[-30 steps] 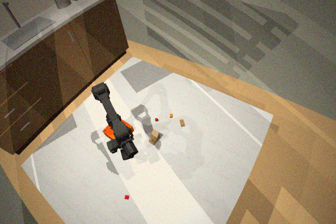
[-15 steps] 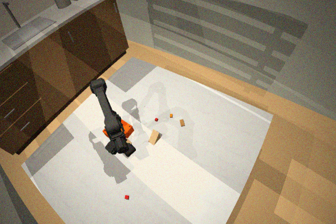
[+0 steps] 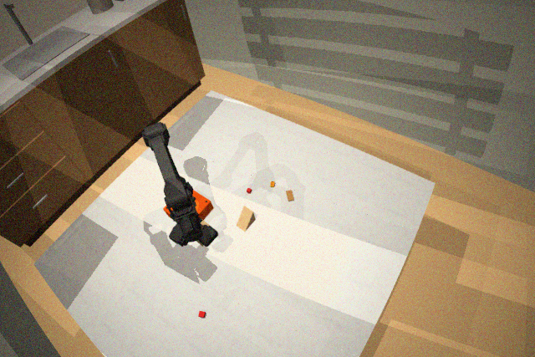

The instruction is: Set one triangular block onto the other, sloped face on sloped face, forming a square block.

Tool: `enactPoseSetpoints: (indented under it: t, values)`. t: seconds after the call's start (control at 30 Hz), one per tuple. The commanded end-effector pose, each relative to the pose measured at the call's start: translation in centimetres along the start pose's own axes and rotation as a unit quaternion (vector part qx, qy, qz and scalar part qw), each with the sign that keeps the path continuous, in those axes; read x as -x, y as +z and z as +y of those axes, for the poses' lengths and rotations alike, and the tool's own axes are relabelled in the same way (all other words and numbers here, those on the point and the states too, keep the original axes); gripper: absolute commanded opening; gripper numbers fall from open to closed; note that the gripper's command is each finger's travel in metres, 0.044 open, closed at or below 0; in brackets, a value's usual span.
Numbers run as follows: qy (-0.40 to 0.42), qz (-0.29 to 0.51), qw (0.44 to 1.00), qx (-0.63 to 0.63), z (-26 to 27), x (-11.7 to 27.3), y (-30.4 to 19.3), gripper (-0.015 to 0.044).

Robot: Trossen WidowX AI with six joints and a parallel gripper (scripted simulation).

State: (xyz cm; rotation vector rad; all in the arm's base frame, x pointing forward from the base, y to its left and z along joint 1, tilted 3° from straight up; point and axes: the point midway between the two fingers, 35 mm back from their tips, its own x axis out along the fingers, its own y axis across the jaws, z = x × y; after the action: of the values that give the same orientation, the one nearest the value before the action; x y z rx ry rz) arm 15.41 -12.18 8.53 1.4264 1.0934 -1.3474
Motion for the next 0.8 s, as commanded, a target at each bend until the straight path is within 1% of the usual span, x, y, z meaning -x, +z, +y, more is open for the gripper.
enactPoseSetpoints:
  t: [0.0, 0.77]
  values:
    - [0.003, 0.001, 1.0, 0.005, 1.0, 0.7, -0.9, 0.0]
    - [0.005, 0.006, 1.0, 0.002, 5.9, 4.9, -8.9, 0.0]
